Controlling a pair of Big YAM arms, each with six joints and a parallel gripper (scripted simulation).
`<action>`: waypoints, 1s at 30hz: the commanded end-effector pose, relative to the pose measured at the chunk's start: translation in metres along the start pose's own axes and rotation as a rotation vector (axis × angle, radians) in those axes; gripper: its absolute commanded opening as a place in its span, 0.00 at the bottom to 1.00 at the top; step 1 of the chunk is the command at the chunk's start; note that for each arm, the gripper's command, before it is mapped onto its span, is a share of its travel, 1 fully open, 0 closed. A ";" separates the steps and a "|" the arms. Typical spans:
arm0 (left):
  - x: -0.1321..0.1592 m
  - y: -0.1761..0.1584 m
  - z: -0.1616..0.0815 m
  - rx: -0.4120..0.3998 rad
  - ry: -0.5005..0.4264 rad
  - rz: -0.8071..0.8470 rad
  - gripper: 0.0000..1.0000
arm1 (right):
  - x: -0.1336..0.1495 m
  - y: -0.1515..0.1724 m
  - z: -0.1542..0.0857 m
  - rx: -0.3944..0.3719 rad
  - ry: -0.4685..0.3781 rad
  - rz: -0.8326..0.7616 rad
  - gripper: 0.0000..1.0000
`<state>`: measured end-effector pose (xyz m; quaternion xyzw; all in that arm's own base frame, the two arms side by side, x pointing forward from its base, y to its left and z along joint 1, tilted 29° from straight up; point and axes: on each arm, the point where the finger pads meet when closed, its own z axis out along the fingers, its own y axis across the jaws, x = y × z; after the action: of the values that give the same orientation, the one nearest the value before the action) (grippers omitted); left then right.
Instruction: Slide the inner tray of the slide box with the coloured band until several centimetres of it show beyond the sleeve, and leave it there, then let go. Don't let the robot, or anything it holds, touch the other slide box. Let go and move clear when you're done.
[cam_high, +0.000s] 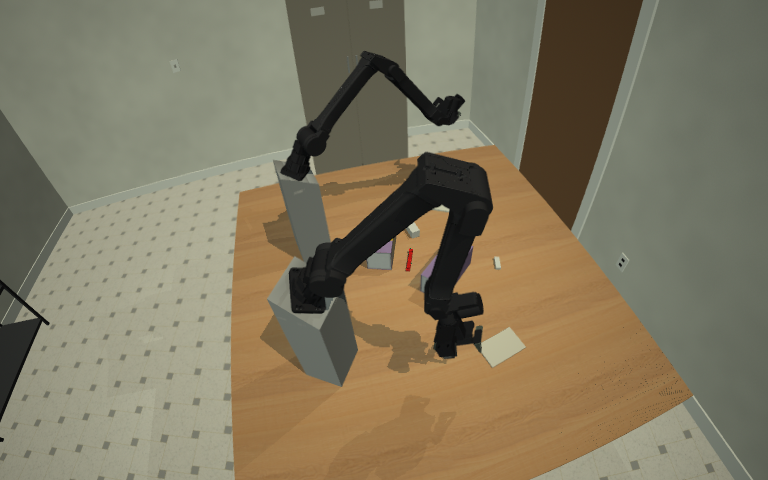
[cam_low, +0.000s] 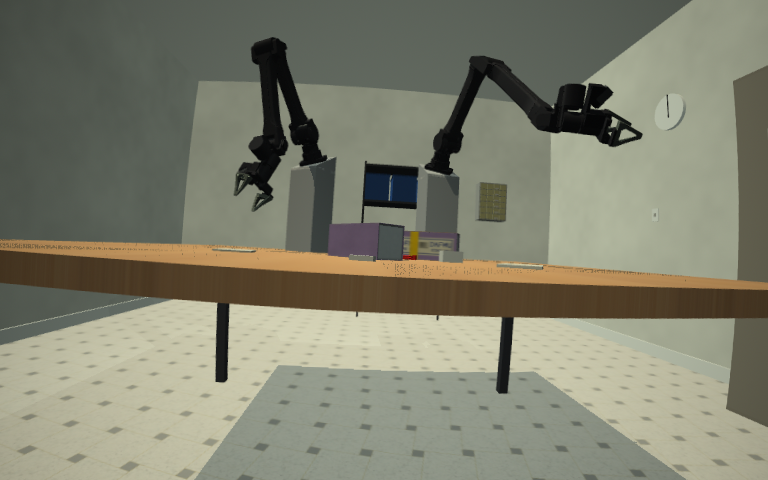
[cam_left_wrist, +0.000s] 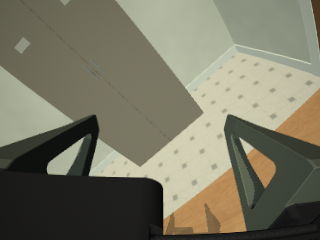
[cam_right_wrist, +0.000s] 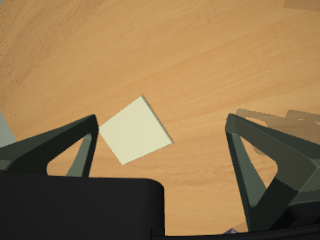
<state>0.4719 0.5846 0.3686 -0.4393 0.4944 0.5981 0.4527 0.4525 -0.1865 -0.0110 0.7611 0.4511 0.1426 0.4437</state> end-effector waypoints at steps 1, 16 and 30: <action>-0.009 0.004 0.000 -0.004 -0.008 -0.012 1.00 | 0.000 0.002 -0.001 -0.005 0.001 0.002 1.00; -0.009 0.004 0.000 -0.004 -0.008 -0.012 1.00 | 0.000 0.002 -0.001 -0.005 0.001 0.002 1.00; -0.017 0.003 0.003 -0.008 -0.019 -0.028 1.00 | 0.000 0.002 -0.001 -0.006 0.001 0.002 0.00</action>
<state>0.4719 0.5846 0.3686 -0.4393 0.4944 0.5981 0.4527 0.4525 -0.1865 -0.0110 0.7611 0.4511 0.1426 0.4437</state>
